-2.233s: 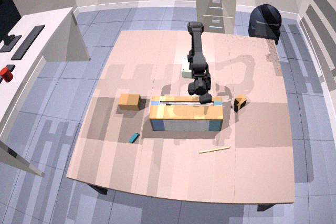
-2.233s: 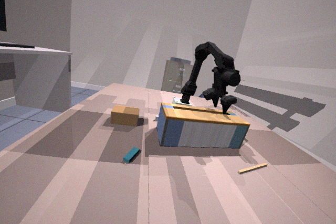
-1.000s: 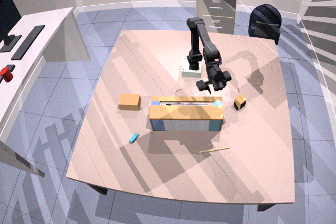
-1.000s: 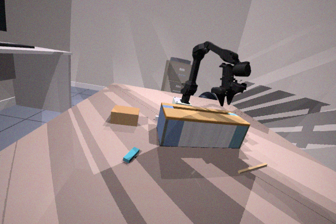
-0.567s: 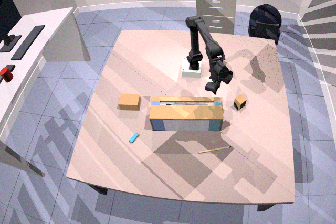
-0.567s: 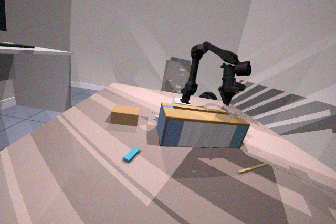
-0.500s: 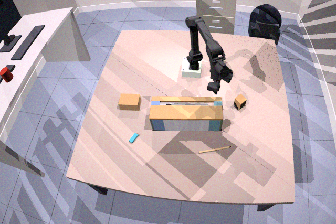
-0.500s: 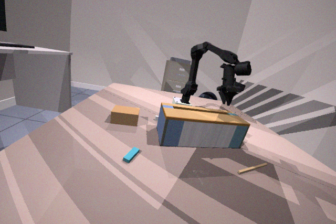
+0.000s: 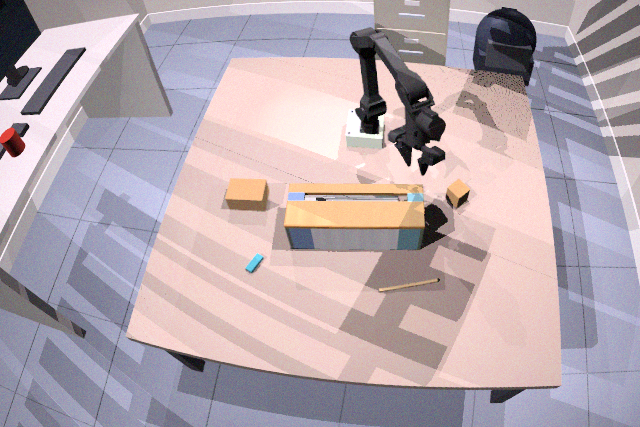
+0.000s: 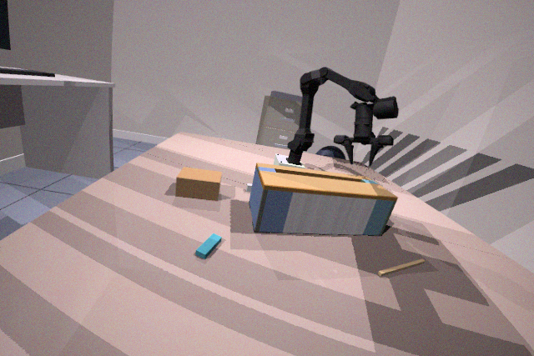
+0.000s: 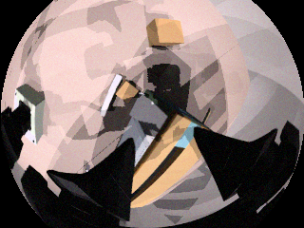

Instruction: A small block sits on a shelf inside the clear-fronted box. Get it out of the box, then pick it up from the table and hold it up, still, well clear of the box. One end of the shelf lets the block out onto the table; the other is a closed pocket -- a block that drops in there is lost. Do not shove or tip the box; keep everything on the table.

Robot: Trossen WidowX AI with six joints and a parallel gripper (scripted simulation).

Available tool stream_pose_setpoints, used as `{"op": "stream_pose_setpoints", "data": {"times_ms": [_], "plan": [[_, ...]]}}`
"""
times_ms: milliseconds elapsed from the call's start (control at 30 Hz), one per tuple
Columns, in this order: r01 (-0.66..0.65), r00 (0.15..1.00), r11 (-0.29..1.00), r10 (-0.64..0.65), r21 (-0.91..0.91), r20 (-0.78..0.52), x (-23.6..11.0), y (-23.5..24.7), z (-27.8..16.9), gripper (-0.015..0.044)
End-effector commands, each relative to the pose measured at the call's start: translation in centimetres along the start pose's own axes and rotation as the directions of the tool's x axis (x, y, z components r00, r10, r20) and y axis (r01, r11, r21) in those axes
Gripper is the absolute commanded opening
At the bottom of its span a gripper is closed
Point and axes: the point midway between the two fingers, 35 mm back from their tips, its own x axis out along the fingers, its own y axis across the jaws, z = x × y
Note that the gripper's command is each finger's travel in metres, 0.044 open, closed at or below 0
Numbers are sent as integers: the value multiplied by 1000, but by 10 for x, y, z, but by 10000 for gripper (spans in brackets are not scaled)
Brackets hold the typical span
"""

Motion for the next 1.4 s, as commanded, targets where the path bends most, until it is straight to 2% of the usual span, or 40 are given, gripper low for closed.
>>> {"op": "stream_pose_setpoints", "data": {"times_ms": [0,633,900,1367], "plan": [[-41,994,626,-53,-779,-94,-4,4,7,285],[-43,994,611,-54,-790,-95,-2,4,8,285],[-43,994,611,-53,-790,-95,83,30,25,285],[-43,994,611,-53,-790,-95,98,33,27,285]]}}
